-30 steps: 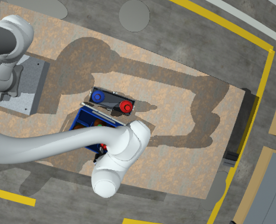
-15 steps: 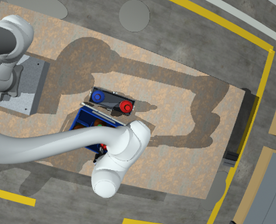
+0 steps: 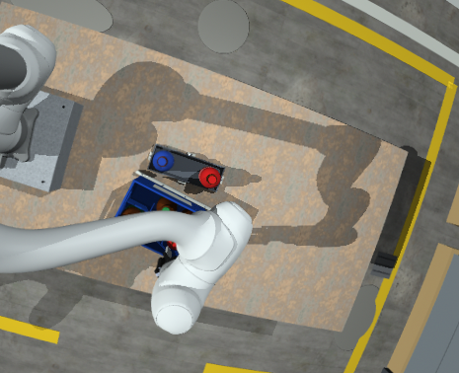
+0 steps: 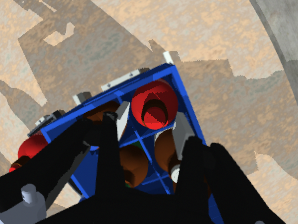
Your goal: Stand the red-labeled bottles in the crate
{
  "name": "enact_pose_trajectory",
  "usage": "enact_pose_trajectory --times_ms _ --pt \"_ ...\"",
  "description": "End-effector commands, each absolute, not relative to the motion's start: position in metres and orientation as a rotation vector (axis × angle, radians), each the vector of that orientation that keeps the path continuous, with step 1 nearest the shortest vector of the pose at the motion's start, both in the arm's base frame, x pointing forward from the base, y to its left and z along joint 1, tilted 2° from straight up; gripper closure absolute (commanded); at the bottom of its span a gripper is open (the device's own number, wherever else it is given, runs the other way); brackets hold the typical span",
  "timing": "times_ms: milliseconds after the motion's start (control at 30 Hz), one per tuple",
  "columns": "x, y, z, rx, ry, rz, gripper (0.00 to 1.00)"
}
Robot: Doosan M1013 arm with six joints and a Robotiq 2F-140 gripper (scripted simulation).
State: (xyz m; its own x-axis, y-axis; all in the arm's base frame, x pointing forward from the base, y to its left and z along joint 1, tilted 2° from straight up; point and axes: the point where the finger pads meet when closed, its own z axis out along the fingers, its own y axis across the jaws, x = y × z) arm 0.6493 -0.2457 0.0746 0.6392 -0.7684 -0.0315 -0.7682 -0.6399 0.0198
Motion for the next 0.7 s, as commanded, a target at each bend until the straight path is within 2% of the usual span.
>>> enact_pose_trajectory --times_ms 0,667 --pt "0.650 -0.246 0.079 2.840 -1.331 -0.058 0.62" --pt "0.651 -0.246 0.124 2.840 -1.331 -0.058 0.62"
